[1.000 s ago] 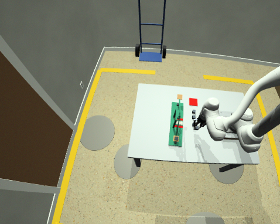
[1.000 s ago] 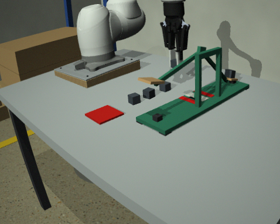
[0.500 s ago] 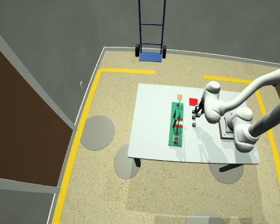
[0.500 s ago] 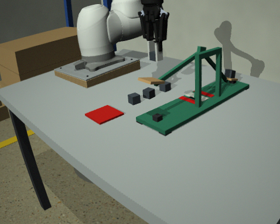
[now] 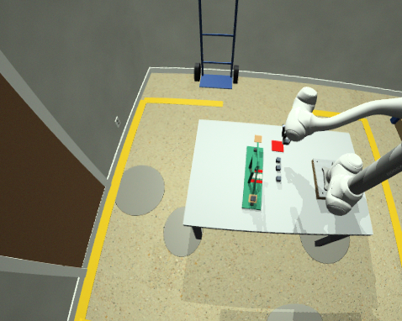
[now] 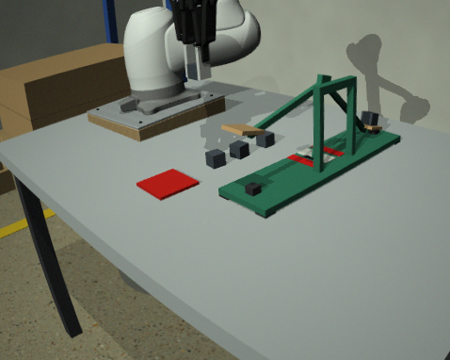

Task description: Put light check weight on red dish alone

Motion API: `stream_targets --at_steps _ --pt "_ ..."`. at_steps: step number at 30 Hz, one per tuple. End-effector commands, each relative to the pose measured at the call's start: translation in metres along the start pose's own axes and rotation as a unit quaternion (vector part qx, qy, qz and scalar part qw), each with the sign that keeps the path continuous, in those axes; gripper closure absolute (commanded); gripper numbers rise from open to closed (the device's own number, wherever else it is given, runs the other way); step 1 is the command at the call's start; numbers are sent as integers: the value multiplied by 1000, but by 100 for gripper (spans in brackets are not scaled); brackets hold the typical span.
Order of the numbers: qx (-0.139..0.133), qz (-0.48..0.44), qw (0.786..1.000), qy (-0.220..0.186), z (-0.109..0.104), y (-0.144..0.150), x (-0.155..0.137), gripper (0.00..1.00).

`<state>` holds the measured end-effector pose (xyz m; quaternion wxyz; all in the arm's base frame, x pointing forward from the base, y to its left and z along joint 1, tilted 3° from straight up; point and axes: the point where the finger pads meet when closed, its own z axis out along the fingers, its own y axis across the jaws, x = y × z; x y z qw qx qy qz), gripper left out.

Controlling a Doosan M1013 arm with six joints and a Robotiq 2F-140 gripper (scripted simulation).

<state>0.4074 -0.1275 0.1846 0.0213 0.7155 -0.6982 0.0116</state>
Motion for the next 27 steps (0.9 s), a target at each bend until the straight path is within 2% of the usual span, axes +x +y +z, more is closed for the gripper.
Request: stream_targets --at_steps 1,6,13,14,16,17,18,19,20,22,23,25,27 --pt "0 -1 1000 -2 -13 -1 27 76" --pt "0 -1 1000 -2 -21 -1 43 76" --pt "0 -1 1000 -2 -22 -3 45 76" --pt "0 -1 1000 -2 -24 -14 46 76" --pt "0 -1 1000 -2 -26 -67 50 76" --pt "0 -1 1000 -2 -26 -67 50 76" --pt "0 -1 1000 -2 -26 -101 49 76" --pt "0 -1 1000 -2 -26 -102 49 76" --pt "0 -1 1000 -2 -25 -130 48 76" --pt "0 -1 1000 -2 -25 -134 48 76" --pt "0 -1 1000 -2 -22 -157 46 76" --pt "0 -1 1000 -2 -22 -157 46 76" --pt "0 -1 1000 -2 -21 -170 44 76"
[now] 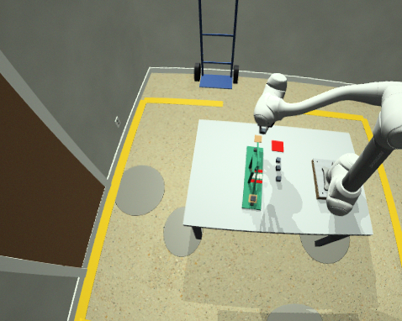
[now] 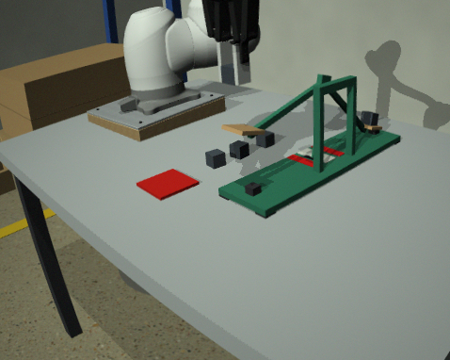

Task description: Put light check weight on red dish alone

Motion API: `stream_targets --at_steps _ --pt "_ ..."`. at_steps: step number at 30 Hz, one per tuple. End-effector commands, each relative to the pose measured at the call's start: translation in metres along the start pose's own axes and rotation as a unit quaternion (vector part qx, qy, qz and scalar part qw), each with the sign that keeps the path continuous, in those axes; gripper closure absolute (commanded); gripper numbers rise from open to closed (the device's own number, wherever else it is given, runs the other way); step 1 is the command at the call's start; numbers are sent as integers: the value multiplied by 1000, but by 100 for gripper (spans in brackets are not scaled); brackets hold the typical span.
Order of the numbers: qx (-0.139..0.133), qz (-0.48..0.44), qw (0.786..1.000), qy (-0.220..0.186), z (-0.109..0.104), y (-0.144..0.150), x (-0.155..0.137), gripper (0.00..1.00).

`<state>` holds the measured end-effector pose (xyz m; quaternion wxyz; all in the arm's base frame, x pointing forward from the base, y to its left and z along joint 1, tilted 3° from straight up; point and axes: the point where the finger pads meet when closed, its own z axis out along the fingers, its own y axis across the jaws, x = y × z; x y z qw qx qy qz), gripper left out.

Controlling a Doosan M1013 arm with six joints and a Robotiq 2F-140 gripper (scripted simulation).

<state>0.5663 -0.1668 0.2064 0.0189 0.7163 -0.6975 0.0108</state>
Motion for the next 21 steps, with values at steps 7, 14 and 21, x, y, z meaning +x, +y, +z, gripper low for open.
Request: stream_targets --at_steps 7,14,21 --pt "-1 0 1000 0 1 -13 0 76" --pt "-1 0 1000 0 2 -13 0 76" --pt "-1 0 1000 0 10 -13 0 76"
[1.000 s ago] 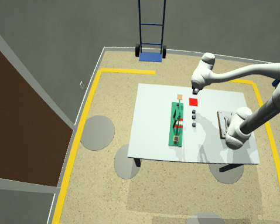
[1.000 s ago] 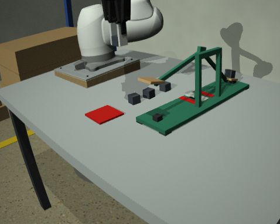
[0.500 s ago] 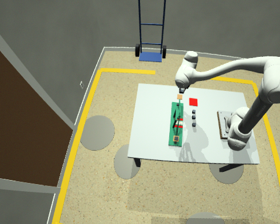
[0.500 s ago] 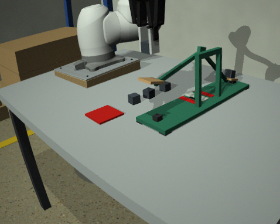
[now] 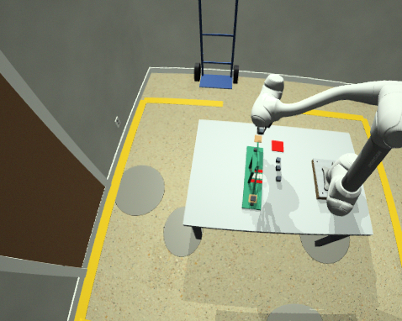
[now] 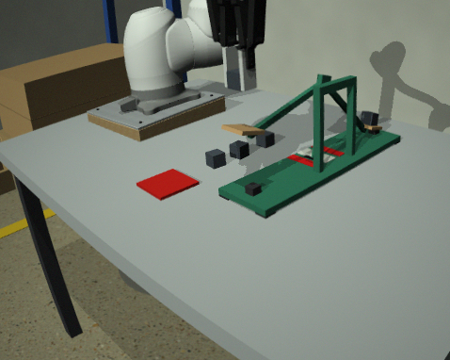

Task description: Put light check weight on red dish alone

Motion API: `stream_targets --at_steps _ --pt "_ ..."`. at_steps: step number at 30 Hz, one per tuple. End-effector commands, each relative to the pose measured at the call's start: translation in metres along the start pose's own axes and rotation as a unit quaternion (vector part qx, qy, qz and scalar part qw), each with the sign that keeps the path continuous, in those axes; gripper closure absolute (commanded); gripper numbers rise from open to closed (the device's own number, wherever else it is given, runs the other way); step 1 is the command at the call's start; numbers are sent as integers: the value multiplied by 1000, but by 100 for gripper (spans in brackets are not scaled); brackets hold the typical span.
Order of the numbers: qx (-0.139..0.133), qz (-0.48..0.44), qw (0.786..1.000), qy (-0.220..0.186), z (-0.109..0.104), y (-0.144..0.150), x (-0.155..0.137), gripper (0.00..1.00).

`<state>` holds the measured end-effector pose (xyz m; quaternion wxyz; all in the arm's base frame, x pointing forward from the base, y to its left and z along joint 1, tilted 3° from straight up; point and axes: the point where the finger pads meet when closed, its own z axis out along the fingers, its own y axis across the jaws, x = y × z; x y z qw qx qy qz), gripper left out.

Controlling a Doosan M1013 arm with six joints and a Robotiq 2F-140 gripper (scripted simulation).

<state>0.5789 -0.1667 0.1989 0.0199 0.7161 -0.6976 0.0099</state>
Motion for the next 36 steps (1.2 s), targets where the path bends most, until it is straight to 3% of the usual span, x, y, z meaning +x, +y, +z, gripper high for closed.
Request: stream_targets --at_steps 1,20,36 --pt "0 0 1000 0 5 0 0 76" --pt "0 0 1000 0 54 -1 0 76" --pt "0 0 1000 0 58 -1 0 76"
